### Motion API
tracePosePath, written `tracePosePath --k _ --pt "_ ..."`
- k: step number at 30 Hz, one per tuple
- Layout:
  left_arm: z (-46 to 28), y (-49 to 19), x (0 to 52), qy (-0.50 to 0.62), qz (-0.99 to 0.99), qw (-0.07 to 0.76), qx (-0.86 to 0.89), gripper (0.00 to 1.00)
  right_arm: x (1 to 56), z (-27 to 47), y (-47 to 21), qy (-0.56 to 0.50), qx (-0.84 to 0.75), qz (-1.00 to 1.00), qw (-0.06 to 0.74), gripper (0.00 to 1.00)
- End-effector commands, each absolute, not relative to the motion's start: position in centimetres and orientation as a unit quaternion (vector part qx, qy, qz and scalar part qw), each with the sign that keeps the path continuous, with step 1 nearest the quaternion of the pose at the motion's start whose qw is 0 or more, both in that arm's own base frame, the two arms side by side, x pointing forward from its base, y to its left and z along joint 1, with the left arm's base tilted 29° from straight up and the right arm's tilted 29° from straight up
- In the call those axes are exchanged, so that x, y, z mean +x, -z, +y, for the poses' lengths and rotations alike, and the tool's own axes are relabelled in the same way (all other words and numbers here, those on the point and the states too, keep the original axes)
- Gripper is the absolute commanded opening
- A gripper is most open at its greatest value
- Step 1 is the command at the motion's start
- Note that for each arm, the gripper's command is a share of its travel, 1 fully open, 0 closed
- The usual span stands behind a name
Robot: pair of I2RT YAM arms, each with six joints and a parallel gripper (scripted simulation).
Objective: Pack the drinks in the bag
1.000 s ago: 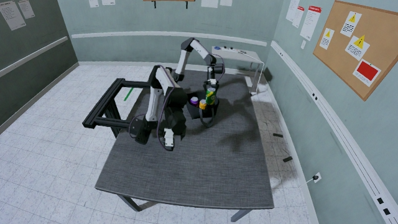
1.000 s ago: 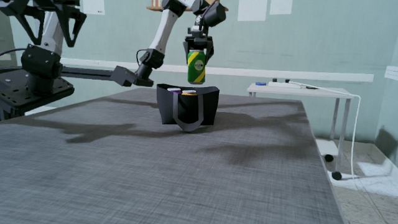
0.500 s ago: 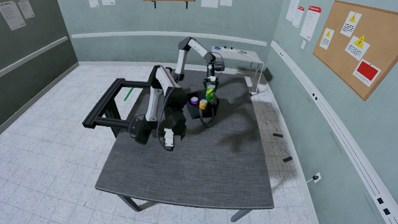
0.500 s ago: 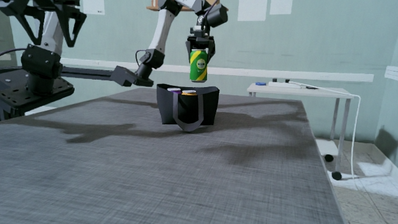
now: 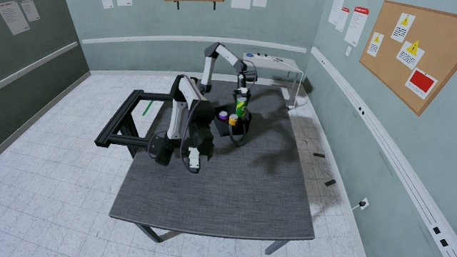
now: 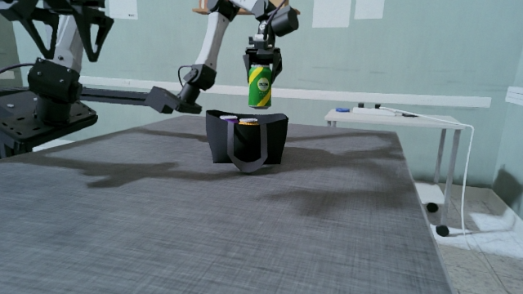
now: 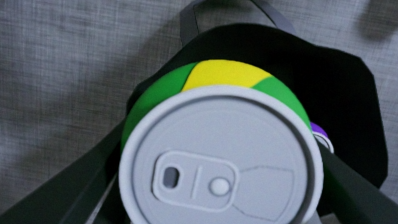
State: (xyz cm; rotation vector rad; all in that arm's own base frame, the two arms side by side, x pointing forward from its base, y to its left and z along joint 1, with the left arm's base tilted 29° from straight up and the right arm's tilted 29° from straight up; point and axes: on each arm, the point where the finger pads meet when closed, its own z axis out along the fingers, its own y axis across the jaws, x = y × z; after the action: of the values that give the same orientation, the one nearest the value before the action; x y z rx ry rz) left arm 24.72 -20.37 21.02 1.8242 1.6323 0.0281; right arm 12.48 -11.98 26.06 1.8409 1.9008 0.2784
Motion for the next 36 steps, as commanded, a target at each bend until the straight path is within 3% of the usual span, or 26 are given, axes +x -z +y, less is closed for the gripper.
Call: tracePosePath --k 1,10,12,15,36 --pt "-22.1 -23.0 24.4 0.006 0.598 0.386 0.703 0.7 12.5 -11.6 -26.4 -0.104 0.666 0.697 0.244 0.86" --pt "-21.2 -23.2 25.1 -0.003 0.602 0.388 0.698 0.7 12.5 -11.6 -26.4 -0.104 0.666 0.697 0.244 0.86" --pt "-19.4 -20.8 23.2 0.015 0.61 0.338 0.717 0.7 12.5 -11.6 -26.4 -0.104 0.666 0.697 0.244 0.86" --pt "-19.1 -23.9 24.1 0.002 0.596 0.376 0.709 0.7 12.5 -11.6 -26.4 -0.104 0.666 0.697 0.244 0.86" --pt "-13.4 -24.8 23.4 0.003 0.592 0.37 0.716 0.7 12.5 -11.6 -26.4 -0.104 0.666 0.697 0.244 0.86"
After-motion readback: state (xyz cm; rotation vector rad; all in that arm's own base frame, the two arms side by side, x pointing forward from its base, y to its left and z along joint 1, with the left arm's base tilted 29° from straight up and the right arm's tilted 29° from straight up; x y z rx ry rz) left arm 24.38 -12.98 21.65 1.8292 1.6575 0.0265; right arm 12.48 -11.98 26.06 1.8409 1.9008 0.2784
